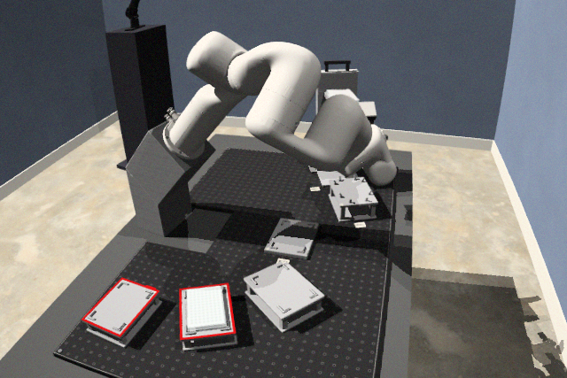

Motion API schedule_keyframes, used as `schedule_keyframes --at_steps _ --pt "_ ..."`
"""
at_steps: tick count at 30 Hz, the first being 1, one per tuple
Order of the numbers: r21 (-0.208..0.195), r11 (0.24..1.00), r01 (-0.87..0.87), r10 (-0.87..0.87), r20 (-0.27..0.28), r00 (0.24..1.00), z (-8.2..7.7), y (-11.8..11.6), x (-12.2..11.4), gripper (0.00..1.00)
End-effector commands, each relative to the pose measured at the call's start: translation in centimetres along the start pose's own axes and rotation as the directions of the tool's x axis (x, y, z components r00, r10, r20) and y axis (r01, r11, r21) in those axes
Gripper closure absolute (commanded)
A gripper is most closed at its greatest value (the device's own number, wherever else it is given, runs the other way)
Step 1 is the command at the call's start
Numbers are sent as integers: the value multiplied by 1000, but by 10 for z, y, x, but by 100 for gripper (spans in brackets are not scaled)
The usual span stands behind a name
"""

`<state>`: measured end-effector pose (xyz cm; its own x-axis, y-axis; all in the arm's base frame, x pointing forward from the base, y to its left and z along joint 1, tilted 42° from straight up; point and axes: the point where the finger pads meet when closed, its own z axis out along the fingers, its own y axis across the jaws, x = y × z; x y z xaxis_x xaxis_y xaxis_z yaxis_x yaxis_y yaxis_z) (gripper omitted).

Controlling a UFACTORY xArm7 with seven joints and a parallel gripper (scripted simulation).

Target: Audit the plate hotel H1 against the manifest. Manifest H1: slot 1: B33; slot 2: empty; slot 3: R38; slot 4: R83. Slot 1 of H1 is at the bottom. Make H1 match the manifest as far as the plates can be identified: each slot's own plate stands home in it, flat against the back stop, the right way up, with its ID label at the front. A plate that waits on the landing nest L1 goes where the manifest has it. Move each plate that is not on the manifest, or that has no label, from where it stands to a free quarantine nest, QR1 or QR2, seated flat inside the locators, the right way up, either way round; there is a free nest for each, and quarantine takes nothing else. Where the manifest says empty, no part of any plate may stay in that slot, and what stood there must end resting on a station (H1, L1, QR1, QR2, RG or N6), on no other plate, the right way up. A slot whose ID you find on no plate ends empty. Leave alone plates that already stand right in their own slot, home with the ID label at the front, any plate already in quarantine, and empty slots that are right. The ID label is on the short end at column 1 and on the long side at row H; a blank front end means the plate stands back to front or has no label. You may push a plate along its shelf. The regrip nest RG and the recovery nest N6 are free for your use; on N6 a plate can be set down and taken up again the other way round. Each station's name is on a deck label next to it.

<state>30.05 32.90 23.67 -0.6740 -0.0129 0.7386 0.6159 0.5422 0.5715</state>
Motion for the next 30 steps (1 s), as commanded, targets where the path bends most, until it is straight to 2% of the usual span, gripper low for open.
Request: schedule_keyframes --at_steps 1,30 --pt "1 1000 2 -2 0 1000 0 0 1 0" --pt "1 1000 3 -3 -1 1000 45 0 1 0"
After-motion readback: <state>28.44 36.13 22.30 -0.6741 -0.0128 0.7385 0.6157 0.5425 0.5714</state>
